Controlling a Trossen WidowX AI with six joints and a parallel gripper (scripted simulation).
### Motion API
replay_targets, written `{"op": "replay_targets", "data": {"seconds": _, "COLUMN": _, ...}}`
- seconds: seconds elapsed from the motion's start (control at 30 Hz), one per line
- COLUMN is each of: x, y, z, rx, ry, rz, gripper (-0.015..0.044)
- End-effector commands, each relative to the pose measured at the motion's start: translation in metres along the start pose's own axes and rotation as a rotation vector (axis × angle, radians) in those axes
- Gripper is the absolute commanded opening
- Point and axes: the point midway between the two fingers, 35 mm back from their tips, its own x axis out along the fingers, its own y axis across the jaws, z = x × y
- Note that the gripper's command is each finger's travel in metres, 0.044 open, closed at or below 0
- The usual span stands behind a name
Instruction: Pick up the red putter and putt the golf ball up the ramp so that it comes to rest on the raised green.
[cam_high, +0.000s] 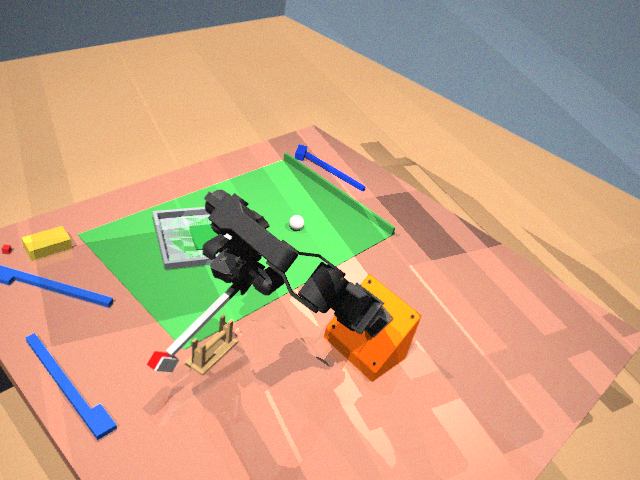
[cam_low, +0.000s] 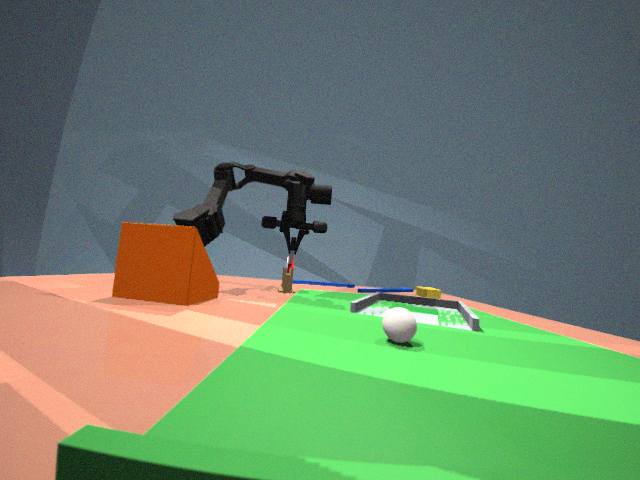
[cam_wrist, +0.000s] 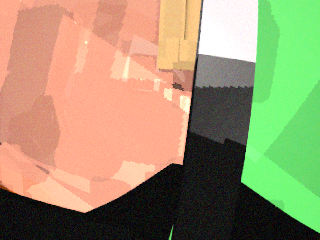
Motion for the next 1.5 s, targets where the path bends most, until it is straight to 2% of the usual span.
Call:
{"op": "replay_targets", "data": {"seconds": 0.0, "x": -0.017, "y": -0.001, "z": 0.001, "rx": 0.025, "ry": -0.01, "rz": 0.0, "gripper": 0.0}}
{"op": "replay_targets", "data": {"seconds": 0.2, "x": -0.044, "y": 0.003, "z": 0.004, "rx": 0.064, "ry": -0.016, "rz": -0.003, "gripper": 0.0}}
{"op": "replay_targets", "data": {"seconds": 0.37, "x": -0.038, "y": -0.001, "z": -0.007, "rx": 0.097, "ry": 0.005, "rz": -0.009, "gripper": 0.0}}
{"op": "replay_targets", "data": {"seconds": 0.93, "x": -0.046, "y": -0.022, "z": -0.121, "rx": 0.728, "ry": 0.07, "rz": -0.047, "gripper": 0.0}}
{"op": "replay_targets", "data": {"seconds": 1.47, "x": -0.049, "y": -0.003, "z": -0.228, "rx": 1.383, "ry": 0.072, "rz": -0.063, "gripper": 0.0}}
